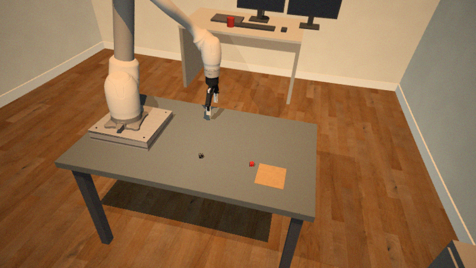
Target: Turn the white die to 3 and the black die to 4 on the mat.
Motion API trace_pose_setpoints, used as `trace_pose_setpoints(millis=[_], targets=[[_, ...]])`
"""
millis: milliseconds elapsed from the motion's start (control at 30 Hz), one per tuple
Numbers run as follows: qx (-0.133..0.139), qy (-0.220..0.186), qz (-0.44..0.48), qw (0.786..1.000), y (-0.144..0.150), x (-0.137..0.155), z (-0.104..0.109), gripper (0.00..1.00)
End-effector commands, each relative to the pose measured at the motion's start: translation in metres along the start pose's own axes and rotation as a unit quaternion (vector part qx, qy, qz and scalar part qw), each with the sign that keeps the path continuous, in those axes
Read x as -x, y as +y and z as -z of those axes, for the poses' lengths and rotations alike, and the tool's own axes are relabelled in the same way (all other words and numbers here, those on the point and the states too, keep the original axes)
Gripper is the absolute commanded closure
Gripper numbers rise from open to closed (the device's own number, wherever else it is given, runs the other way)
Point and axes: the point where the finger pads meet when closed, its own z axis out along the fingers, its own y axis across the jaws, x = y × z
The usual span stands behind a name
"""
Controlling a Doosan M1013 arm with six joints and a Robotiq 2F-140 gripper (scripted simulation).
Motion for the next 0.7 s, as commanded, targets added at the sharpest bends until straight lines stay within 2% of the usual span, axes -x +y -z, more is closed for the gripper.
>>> trace_pose_setpoints(millis=[0, 667], targets=[[0.003, 0.001, 0.001, 1.000, -0.008, 0.011, -0.001, 0.00], [0.003, 0.001, 0.001, 1.000, -0.026, 0.028, -0.001, 0.00]])
